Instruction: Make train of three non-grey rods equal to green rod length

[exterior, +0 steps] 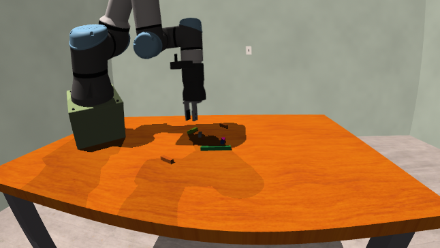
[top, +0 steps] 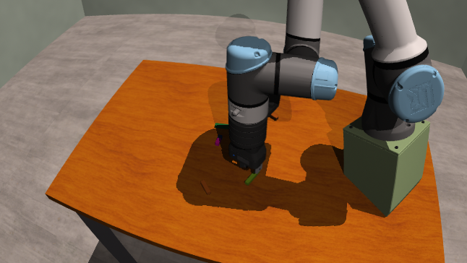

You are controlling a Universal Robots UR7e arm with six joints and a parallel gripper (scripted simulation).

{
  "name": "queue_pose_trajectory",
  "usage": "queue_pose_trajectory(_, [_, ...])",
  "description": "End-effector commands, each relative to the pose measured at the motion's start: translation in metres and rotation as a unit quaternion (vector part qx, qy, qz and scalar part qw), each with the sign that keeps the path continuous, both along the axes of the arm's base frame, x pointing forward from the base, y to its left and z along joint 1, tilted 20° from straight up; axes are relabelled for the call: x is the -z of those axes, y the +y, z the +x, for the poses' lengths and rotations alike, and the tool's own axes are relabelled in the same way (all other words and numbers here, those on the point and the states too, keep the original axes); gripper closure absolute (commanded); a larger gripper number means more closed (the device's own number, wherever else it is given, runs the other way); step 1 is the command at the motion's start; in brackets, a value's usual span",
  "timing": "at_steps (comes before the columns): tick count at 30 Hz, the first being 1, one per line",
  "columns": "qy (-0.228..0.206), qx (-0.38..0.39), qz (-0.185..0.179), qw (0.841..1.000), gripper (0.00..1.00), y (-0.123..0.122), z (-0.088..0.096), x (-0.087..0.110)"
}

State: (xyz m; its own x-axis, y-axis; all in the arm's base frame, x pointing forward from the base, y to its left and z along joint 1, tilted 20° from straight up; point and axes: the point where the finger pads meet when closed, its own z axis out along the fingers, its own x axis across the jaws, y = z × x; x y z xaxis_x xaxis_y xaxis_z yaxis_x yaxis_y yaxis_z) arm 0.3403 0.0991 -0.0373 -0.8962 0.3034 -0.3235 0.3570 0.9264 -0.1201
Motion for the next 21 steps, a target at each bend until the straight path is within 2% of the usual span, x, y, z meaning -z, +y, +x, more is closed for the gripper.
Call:
queue_pose_trajectory(1, [0.000, 0.000, 0.000, 1.000, 0.46, -0.001, 0.002, 0.006])
queue_pose_trajectory(21, [0.000, 0.000, 0.000, 1.000, 0.46, -0.005, 0.006, 0.022])
